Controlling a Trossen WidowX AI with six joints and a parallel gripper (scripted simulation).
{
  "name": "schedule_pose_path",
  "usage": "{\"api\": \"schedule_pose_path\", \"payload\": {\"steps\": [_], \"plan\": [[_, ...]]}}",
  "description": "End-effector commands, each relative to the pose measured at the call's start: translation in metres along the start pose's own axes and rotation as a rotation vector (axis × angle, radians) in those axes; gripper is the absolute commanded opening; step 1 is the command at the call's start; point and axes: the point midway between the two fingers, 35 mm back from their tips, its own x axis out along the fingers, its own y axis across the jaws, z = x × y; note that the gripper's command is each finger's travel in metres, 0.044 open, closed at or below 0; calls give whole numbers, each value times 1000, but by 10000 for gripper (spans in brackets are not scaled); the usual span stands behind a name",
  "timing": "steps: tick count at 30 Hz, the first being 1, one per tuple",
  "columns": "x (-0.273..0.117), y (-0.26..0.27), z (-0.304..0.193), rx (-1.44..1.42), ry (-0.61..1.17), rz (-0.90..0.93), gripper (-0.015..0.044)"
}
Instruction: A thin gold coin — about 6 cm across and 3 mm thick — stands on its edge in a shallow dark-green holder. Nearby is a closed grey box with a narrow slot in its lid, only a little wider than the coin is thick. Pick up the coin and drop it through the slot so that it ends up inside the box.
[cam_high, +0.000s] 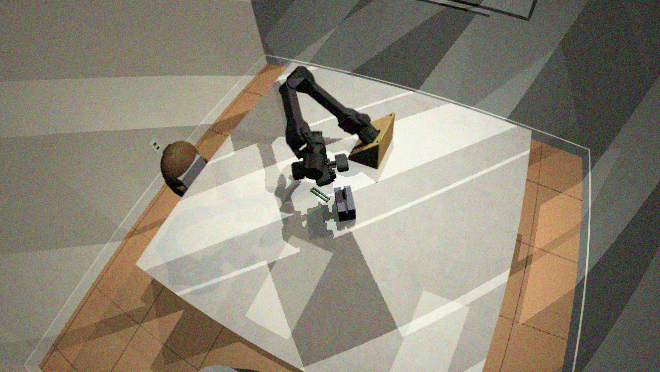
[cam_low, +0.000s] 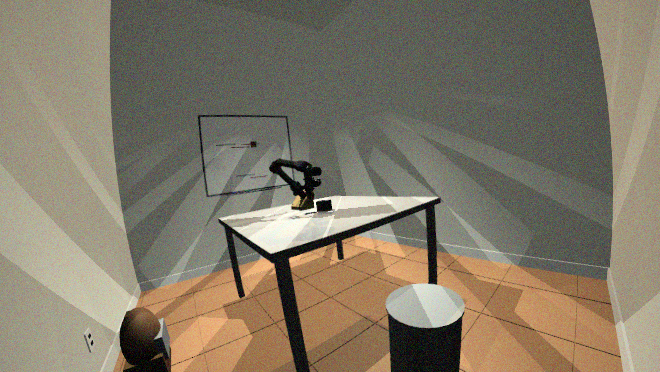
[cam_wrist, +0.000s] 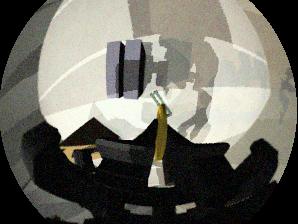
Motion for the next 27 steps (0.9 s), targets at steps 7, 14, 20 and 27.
{"api": "schedule_pose_path", "payload": {"steps": [7,14,20,27], "plan": [[-1,15,22,5,-4,6,0],[-1,27,36,5,-5,7,0],[-1,38,48,5,-5,7,0],[0,52,60,6,-4,6,0]]}}
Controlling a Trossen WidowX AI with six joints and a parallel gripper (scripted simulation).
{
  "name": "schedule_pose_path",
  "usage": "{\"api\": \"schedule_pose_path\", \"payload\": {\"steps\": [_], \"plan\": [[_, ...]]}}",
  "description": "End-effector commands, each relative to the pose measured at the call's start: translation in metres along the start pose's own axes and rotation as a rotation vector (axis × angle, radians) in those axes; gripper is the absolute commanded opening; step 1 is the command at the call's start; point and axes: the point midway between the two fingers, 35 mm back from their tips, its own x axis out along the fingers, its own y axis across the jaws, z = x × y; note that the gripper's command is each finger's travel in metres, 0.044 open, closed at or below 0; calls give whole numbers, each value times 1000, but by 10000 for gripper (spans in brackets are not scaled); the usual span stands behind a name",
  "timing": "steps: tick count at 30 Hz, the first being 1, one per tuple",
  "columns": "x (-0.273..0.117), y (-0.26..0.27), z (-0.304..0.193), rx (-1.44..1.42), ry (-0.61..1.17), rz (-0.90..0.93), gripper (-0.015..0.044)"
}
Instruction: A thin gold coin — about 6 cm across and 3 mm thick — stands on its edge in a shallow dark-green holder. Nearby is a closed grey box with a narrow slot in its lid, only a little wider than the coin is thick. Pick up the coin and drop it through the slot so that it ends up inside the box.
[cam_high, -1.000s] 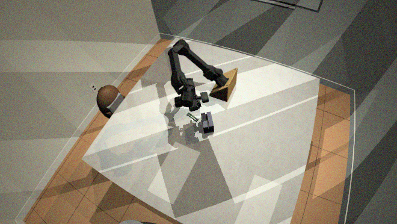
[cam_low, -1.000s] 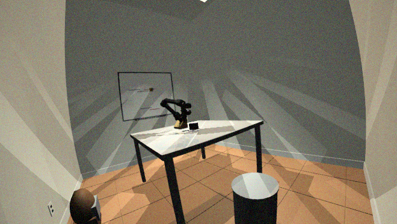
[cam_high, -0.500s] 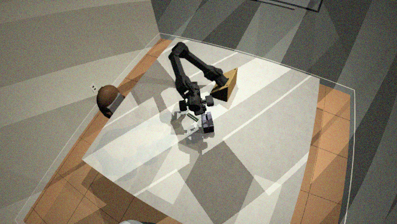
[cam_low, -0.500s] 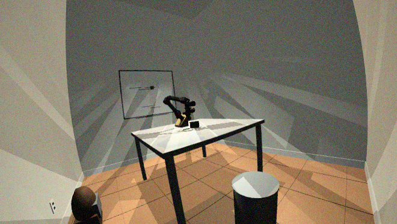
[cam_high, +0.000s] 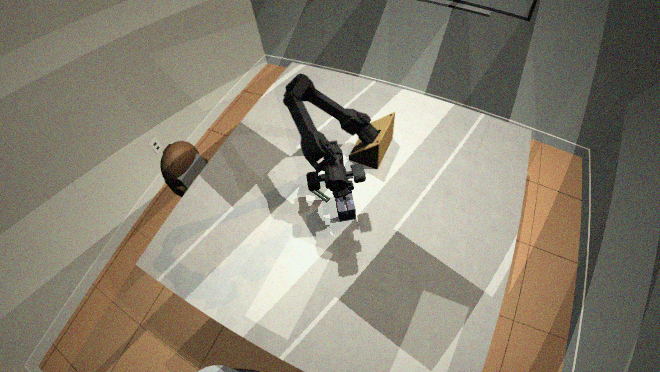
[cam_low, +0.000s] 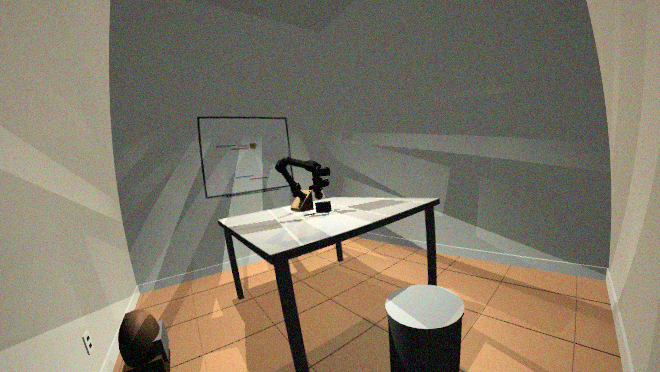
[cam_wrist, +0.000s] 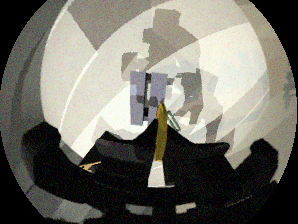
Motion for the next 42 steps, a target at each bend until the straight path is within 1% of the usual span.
{"api": "schedule_pose_path", "payload": {"steps": [1,8,42], "plan": [[1,8,9,5,-1,3,0],[1,20,18,6,1,1,0],[1,19,18,8,0,-4,0]]}}
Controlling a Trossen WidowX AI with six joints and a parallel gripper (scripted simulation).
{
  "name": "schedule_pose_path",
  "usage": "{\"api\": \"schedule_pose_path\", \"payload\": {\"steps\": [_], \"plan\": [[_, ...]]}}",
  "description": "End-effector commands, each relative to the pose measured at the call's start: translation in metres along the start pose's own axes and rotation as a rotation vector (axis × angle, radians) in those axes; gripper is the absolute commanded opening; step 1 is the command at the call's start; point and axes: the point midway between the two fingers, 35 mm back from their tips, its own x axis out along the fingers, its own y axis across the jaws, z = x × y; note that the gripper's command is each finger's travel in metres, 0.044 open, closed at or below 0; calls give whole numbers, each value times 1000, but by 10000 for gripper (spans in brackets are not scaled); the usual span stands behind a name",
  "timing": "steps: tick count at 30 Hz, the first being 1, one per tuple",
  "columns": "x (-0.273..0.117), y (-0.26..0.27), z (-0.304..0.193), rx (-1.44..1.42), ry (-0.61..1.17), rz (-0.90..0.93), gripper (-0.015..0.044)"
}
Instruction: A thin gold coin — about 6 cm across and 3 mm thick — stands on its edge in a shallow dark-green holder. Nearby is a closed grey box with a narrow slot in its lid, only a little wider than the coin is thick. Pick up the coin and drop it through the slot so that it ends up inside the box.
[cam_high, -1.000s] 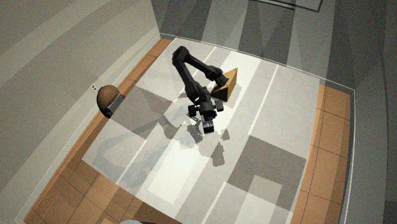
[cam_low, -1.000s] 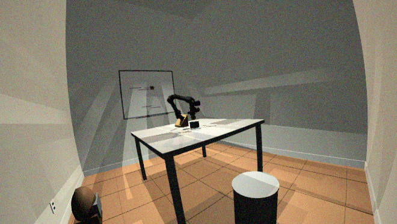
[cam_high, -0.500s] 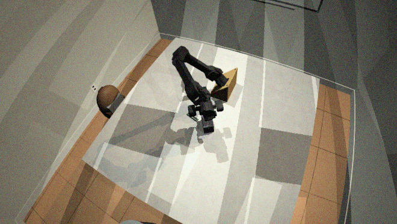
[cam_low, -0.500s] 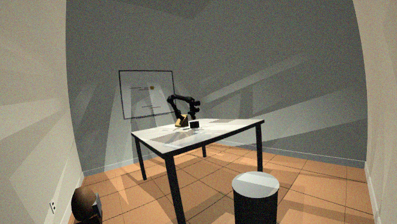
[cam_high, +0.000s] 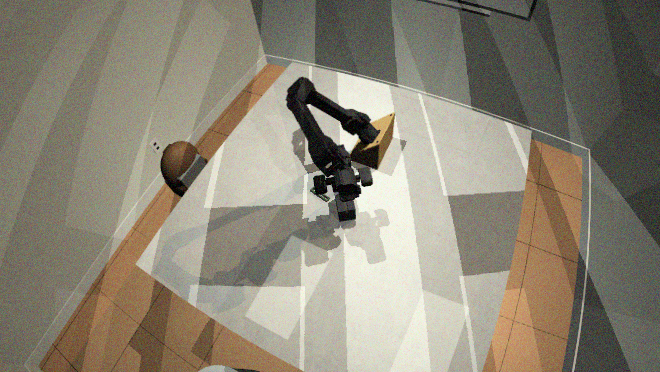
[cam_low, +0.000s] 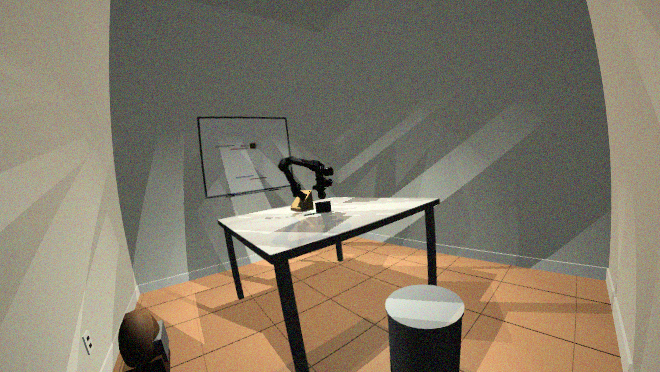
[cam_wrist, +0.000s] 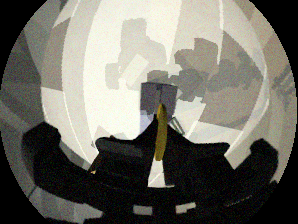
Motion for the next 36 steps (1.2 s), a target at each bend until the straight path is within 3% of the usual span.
{"api": "schedule_pose_path", "payload": {"steps": [1,36], "plan": [[0,0,0,1,-1,0,0],[15,0,-1,-7,-1,0,0]]}}
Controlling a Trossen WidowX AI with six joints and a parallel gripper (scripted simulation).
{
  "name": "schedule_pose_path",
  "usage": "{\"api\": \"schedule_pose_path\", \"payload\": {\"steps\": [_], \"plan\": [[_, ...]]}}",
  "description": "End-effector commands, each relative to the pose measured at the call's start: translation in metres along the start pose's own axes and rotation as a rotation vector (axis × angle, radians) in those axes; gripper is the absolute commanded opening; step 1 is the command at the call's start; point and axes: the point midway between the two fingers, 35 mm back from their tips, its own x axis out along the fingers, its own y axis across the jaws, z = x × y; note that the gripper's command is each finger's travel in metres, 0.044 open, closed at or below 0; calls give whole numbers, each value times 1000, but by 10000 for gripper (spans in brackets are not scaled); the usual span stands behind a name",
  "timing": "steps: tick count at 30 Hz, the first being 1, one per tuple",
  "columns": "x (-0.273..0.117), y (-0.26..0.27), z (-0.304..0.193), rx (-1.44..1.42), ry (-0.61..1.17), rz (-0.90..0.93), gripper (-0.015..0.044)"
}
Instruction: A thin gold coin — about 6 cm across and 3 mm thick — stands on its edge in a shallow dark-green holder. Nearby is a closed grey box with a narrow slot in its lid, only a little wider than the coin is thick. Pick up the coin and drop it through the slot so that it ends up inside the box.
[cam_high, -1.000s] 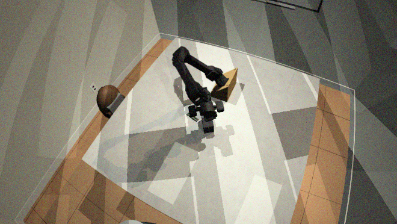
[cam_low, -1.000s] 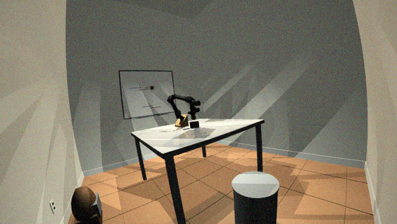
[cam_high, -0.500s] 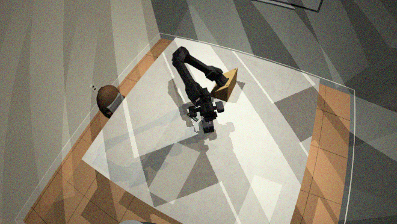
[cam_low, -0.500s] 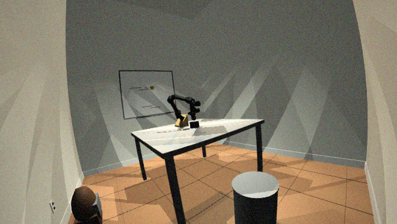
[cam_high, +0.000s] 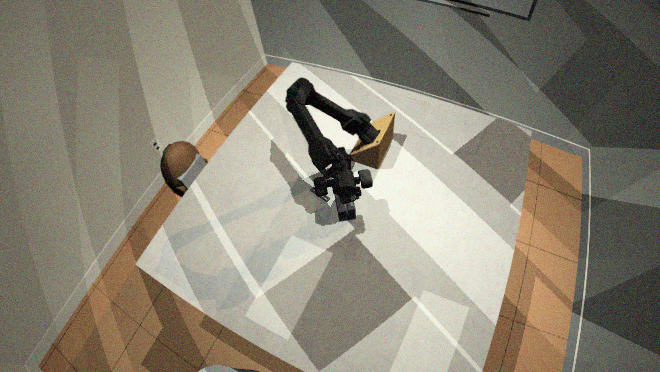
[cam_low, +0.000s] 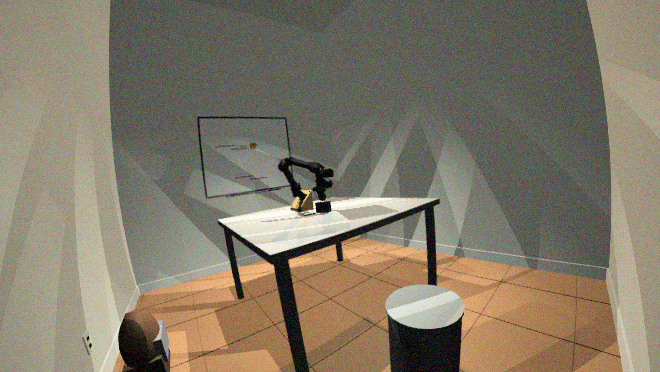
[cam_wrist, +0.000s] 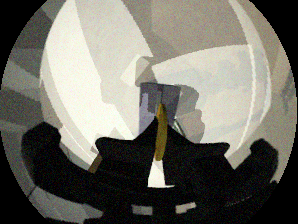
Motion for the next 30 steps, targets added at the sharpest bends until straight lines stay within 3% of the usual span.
{"api": "schedule_pose_path", "payload": {"steps": [1,11,17,26,30], "plan": [[3,0,-1,-5,3,-4,0],[7,0,-1,-6,3,-4,0],[4,0,0,0,0,0,157],[4,0,0,0,0,0,161],[-7,0,0,-1,-1,0,266]]}}
